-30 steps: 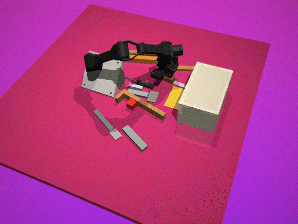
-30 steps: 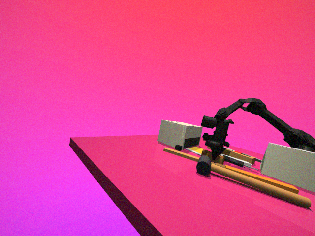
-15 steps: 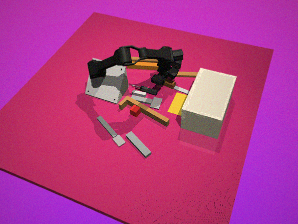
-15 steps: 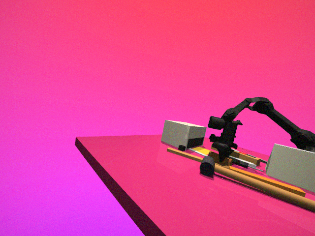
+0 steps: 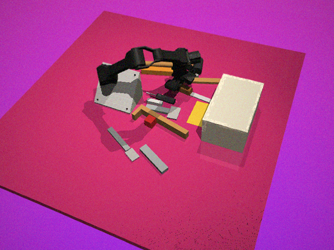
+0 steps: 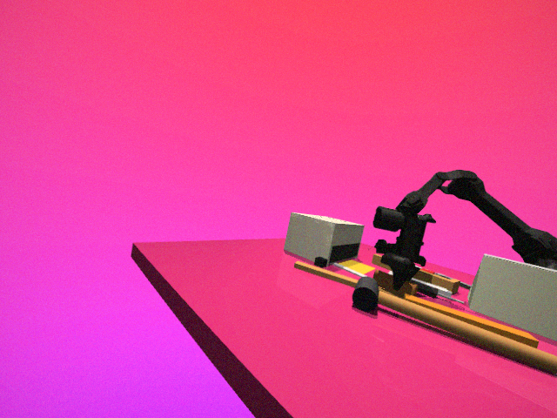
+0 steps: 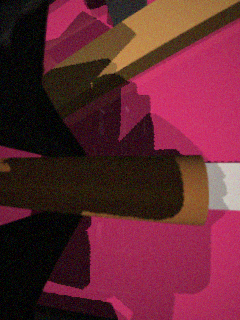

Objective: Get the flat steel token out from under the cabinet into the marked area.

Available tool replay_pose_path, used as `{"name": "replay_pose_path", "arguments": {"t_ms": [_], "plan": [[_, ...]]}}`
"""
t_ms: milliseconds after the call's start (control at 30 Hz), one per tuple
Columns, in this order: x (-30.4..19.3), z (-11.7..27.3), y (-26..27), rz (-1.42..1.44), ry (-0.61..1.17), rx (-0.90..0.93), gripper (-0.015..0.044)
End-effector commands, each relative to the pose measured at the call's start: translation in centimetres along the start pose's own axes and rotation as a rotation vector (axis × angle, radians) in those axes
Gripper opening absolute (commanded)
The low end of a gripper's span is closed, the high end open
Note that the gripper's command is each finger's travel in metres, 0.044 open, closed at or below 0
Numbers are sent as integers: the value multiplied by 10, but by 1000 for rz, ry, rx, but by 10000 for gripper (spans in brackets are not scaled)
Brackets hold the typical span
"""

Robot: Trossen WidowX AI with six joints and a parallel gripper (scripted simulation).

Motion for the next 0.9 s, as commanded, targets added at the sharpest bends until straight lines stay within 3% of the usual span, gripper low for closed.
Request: {"name": "replay_pose_path", "arguments": {"t_ms": [0,867], "plan": [[-9,-1,0,1,4,-3,0],[-48,-1,5,3,5,-2,0]]}}
Point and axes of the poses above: the point midway between the two fingers, 35 mm back from their tips, its own z axis back along the fingers, its own y axis across the jaws, x = y × z, the point moved 7 cm from there along z, back along the fingers, and after that the axes turned 3 degrees about z, right-handed, at the moved point
